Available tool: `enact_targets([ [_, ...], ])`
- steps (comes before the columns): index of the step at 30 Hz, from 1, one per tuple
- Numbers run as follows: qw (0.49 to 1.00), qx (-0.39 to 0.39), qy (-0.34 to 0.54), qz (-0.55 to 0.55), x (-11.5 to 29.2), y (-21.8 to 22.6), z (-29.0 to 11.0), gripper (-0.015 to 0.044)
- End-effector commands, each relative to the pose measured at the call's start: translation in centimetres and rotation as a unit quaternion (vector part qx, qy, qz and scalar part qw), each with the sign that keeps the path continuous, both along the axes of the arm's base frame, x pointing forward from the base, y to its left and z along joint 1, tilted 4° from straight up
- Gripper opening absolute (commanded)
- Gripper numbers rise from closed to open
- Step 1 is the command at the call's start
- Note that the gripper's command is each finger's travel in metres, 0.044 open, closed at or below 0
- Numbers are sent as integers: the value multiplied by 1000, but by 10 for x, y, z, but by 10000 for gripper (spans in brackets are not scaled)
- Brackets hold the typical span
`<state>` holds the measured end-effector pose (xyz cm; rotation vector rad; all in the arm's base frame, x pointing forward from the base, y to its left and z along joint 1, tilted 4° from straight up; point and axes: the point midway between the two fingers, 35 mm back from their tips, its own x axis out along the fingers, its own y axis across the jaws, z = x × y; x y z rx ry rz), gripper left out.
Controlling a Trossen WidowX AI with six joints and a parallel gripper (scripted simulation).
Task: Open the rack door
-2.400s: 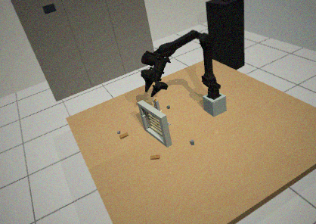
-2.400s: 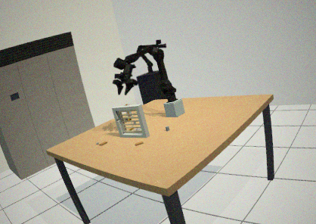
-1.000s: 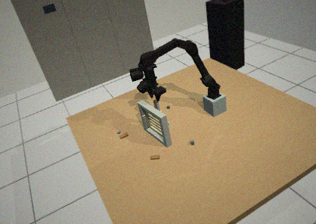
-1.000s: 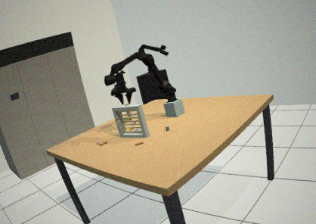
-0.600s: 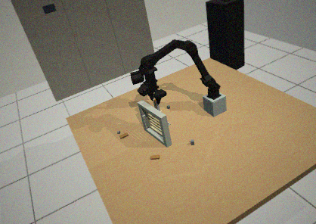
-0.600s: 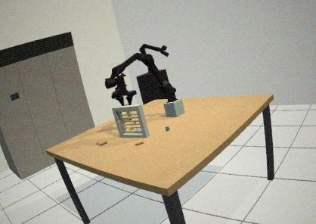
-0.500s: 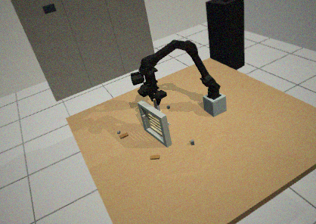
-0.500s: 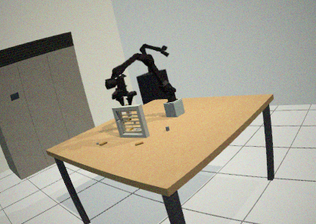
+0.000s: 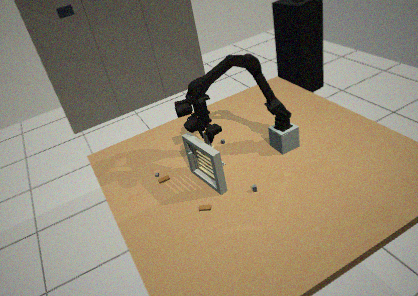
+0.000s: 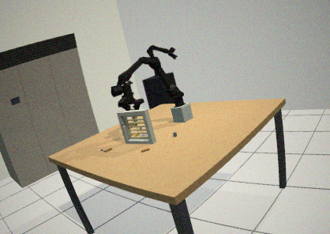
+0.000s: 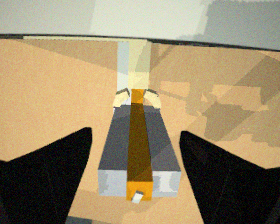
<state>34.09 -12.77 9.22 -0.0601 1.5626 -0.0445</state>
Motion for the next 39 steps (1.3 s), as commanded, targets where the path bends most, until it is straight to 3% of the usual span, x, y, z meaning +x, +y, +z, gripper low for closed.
enact_targets([
  [1, 1000, -2, 1, 2, 0, -1, -4, 230],
  [7, 1000, -2, 1, 2, 0, -1, -4, 72],
  [16, 1000, -2, 1, 2, 0, -1, -4, 12],
  [21, 1000, -2, 0, -14, 0, -1, -3, 10],
  [30, 973, 0, -15, -229, 0, -1, -3, 10],
  [39, 899, 2, -30, -437, 0, -1, -3, 10],
])
